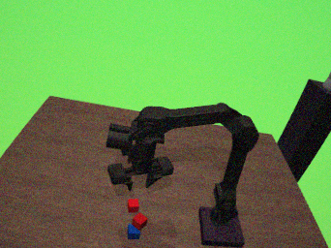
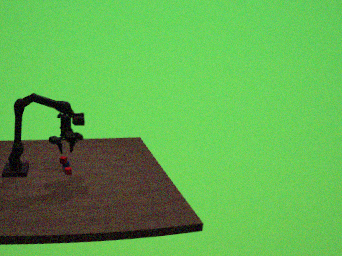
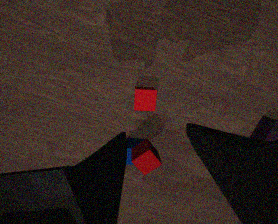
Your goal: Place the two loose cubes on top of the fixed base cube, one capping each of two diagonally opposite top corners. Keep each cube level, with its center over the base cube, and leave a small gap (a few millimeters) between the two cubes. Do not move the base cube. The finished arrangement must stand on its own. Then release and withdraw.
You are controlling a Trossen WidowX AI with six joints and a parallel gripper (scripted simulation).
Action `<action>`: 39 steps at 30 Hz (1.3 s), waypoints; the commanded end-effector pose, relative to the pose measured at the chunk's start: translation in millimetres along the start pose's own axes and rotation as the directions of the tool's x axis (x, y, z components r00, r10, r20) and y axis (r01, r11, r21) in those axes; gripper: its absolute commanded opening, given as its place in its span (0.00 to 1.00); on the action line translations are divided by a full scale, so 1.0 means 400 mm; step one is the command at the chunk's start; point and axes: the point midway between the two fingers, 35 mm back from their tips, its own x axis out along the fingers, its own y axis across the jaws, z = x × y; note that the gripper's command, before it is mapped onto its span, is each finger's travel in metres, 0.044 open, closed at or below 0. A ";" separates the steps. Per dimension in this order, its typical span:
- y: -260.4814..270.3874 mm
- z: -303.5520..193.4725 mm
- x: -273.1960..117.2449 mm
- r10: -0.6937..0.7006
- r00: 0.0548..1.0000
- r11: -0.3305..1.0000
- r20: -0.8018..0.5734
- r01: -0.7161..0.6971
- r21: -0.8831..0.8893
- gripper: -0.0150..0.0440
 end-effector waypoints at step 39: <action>0.005 0.025 0.196 0.012 1.000 0.981 0.009 -0.014 0.194 0.70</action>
